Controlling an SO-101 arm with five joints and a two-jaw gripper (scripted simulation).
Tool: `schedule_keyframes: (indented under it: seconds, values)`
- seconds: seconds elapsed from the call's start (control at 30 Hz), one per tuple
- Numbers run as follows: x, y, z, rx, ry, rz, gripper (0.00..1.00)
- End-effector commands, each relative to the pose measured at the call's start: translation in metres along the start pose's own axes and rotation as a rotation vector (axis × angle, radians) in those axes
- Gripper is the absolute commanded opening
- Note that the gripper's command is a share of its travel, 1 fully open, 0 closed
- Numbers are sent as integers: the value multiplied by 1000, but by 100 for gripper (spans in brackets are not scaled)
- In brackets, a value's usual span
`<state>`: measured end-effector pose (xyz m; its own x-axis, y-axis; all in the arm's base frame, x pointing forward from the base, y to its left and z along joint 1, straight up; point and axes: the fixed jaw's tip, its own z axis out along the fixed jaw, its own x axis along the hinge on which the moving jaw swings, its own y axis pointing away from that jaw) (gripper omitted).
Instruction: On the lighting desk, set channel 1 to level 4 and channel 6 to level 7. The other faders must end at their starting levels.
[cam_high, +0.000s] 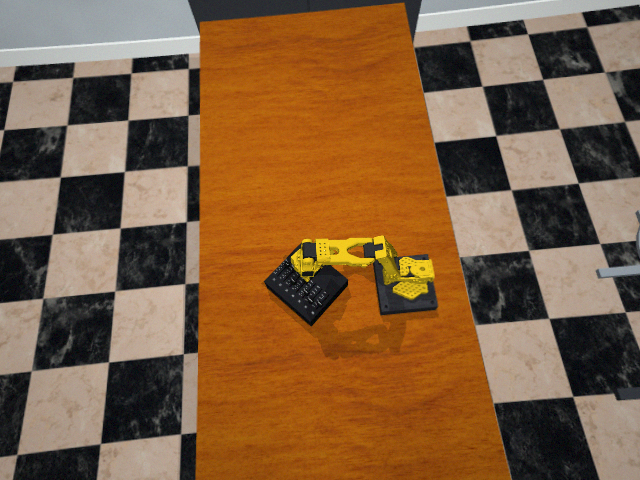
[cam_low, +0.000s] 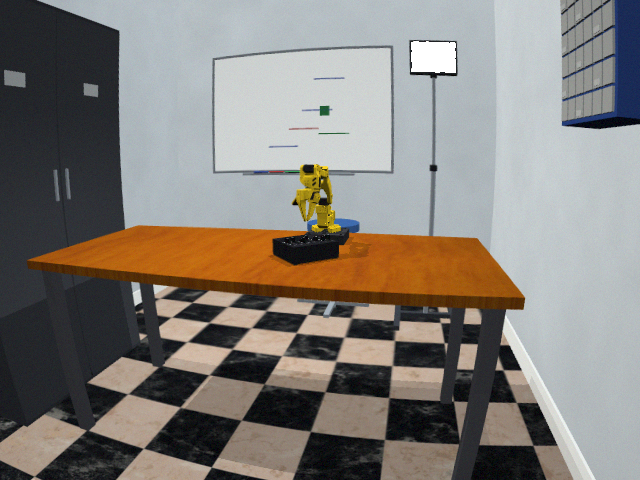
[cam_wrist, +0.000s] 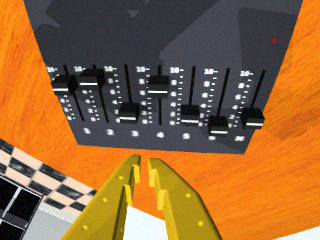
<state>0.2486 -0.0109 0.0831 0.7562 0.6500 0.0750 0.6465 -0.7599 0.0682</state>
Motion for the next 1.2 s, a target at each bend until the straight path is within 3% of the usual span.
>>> schedule_keyframes:
  seconds: [0.0, 1.17]
  values:
    - [1, -3, 3, 14, -13, -3, 0]
    - [0, -4, 3, 16, -15, -20, 0]
